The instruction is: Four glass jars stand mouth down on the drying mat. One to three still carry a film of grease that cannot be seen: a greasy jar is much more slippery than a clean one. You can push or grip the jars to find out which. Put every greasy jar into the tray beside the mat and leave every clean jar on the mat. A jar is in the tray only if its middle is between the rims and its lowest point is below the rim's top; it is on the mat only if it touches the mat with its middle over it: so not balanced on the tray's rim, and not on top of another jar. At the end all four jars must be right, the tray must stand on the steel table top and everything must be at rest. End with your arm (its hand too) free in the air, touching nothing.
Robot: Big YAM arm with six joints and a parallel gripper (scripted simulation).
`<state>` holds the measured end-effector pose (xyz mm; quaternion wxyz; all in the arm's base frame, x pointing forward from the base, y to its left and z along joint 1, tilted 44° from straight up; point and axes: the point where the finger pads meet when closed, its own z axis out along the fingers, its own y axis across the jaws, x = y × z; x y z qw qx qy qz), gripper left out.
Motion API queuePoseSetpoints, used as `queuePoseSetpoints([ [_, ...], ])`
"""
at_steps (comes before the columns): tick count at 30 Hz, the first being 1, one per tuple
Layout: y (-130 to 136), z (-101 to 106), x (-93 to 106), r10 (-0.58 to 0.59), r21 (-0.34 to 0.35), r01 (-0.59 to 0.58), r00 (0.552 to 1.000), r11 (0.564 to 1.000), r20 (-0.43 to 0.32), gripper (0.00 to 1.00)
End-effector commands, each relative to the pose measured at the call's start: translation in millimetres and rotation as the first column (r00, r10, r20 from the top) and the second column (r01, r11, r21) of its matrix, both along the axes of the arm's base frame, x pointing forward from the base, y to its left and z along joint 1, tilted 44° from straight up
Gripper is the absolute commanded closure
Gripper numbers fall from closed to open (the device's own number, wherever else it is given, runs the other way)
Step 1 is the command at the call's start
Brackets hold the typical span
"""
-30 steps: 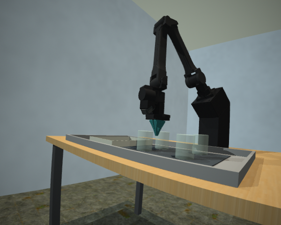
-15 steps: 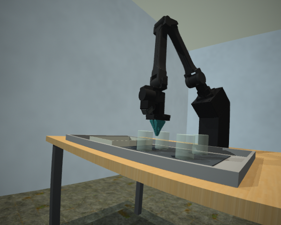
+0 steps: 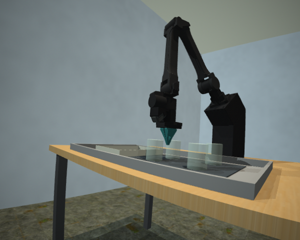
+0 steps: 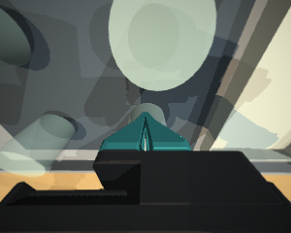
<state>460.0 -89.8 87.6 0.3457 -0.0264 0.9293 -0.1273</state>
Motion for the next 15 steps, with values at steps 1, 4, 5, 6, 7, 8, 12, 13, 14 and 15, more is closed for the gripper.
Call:
queuePoseSetpoints([
  [1,-7.0,-1.5,-1.6,-0.006,-0.005,0.006,1.0,1.0,0.003,1.0],
  [4,-7.1,-1.8,-1.9,-0.006,-0.005,0.006,1.0,1.0,0.003,1.0],
  [5,-7.1,-1.9,-2.0,-0.006,-0.005,0.006,1.0,1.0,0.003,1.0],
  [6,-7.1,-2.0,-2.1,-0.006,-0.005,0.006,1.0,1.0,0.003,1.0],
  [7,-7.1,-2.0,-2.2,-0.006,-0.005,0.006,1.0,1.0,0.003,1.0],
  [8,-7.2,-2.1,-2.3,-0.006,-0.005,0.006,1.0,1.0,0.003,1.0],
  [12,-7.2,-2.4,-2.6,-0.006,-0.005,0.006,1.0,1.0,0.003,1.0],
  [13,-7.2,-2.4,-2.6,-0.006,-0.005,0.006,1.0,1.0,0.003,1.0],
  [14,-7.2,-2.5,-2.7,-0.006,-0.005,0.006,1.0,1.0,0.003,1.0],
  [15,-7.2,-2.6,-2.8,-0.006,-0.005,0.006,1.0,1.0,0.003,1.0],
])
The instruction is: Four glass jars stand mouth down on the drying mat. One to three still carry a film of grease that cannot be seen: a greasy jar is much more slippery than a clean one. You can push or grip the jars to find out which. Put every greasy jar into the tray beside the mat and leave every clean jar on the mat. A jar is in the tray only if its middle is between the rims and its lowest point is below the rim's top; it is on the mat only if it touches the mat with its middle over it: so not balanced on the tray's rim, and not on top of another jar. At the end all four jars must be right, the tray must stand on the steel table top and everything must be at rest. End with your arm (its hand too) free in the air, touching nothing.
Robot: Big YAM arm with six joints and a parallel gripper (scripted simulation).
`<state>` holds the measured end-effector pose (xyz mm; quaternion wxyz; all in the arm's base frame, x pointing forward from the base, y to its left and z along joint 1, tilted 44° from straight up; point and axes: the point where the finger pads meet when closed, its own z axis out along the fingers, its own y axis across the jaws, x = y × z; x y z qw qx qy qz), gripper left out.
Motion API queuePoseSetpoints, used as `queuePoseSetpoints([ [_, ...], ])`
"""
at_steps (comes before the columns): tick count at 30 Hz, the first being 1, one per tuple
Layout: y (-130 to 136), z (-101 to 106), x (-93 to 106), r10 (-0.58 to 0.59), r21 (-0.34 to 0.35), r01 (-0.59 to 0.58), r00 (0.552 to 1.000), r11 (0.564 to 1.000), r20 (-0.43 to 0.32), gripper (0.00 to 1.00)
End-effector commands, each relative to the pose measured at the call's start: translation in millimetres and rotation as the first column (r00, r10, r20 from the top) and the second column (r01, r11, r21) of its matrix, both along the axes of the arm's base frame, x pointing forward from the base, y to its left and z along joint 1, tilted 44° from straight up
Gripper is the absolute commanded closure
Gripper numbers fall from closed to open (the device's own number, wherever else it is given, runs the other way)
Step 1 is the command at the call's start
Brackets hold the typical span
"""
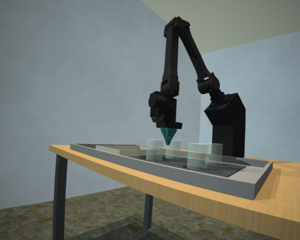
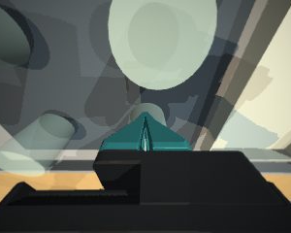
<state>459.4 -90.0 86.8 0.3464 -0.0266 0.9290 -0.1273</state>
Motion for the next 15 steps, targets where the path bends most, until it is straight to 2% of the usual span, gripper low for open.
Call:
queuePoseSetpoints([
  [1,-7.1,-1.9,-2.3,-0.007,-0.005,0.007,1.0,1.0,0.002,1.0],
  [15,-7.3,-2.9,-3.5,-0.007,-0.005,0.007,1.0,1.0,0.002,1.0],
])
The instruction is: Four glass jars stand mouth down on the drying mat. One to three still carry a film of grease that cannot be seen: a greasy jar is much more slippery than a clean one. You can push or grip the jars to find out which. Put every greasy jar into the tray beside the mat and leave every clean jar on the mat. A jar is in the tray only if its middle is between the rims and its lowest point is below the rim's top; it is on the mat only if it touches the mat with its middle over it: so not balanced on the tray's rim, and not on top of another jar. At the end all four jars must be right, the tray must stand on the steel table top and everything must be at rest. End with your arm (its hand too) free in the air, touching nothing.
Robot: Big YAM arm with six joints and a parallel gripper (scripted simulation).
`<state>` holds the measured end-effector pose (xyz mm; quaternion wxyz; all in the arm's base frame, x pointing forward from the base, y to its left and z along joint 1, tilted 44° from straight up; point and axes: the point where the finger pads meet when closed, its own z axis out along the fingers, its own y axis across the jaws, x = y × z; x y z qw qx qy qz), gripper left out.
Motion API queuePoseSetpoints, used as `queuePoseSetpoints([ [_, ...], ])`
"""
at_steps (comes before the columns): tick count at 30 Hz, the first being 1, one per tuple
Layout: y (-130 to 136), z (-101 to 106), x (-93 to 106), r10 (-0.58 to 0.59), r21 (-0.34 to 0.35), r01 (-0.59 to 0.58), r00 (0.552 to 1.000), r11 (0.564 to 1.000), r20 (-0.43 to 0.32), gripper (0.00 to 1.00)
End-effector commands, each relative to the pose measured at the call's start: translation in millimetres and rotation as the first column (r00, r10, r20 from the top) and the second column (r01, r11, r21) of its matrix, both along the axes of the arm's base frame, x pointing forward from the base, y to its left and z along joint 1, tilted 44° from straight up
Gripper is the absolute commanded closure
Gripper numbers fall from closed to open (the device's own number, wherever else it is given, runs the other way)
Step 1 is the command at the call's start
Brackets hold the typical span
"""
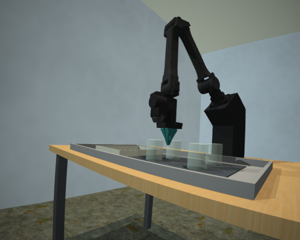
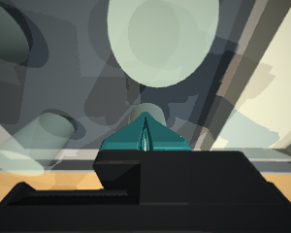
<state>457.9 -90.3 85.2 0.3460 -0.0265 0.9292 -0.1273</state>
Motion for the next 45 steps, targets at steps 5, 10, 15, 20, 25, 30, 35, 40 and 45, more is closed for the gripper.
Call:
queuePoseSetpoints([
  [5,-7.1,-1.8,-2.5,-0.007,-0.005,0.007,1.0,1.0,0.003,1.0],
  [10,-7.2,-2.2,-3.0,-0.007,-0.005,0.007,1.0,1.0,0.003,1.0],
  [15,-7.3,-2.6,-3.5,-0.007,-0.005,0.007,1.0,1.0,0.003,1.0],
  [20,-7.3,-2.9,-3.8,-0.007,-0.005,0.007,1.0,1.0,0.003,1.0],
  [25,-7.4,-3.3,-4.3,-0.007,-0.005,0.007,1.0,1.0,0.003,1.0],
  [30,-7.5,-3.7,-4.8,-0.007,-0.005,0.007,1.0,1.0,0.003,1.0],
  [35,-7.6,-4.0,-5.1,-0.007,-0.005,0.007,1.0,1.0,0.003,1.0],
  [40,-7.6,-4.4,-5.6,-0.007,-0.005,0.007,1.0,1.0,0.003,1.0],
  [45,-7.7,-4.8,-6.1,-0.007,-0.005,0.007,1.0,1.0,0.003,1.0],
])
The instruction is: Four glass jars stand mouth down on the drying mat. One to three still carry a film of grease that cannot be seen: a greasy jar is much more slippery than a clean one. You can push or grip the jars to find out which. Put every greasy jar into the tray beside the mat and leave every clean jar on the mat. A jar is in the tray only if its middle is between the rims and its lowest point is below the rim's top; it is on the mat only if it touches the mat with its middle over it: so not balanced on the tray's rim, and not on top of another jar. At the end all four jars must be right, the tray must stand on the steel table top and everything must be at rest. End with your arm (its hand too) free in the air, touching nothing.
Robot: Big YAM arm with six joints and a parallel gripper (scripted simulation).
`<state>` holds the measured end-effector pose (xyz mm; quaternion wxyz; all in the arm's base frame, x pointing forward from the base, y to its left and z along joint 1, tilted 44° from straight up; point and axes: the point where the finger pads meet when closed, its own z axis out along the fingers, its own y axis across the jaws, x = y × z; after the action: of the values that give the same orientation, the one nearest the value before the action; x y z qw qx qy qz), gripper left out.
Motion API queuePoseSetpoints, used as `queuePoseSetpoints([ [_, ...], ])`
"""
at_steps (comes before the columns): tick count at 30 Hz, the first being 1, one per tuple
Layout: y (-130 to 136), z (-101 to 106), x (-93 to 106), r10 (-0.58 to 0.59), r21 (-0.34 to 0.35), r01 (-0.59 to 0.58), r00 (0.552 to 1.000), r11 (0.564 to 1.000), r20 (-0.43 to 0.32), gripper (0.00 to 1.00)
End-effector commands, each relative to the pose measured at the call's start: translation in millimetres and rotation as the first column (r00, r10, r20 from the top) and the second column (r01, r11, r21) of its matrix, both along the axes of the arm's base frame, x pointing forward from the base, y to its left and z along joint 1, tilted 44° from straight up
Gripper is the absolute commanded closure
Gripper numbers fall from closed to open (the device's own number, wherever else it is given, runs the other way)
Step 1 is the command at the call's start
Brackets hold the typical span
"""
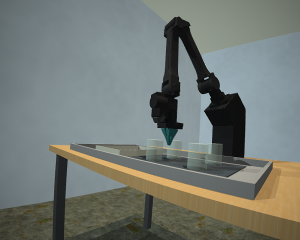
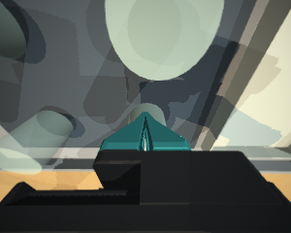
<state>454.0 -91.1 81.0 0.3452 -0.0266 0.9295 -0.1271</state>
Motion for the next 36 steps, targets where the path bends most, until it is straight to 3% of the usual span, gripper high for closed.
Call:
queuePoseSetpoints([
  [1,-7,-1,-2.3,-0.007,-0.006,0.007,1.0,1.0,0.004,1.0],
  [16,-7,-2,-3.6,-0.007,-0.006,0.007,1.0,1.0,0.004,1.0],
  [30,-3,18,20.4,-0.007,-0.006,0.007,1.0,1.0,0.004,1.0],
  [36,-3,18,20.4,-0.007,-0.006,0.007,1.0,1.0,0.004,1.0],
])
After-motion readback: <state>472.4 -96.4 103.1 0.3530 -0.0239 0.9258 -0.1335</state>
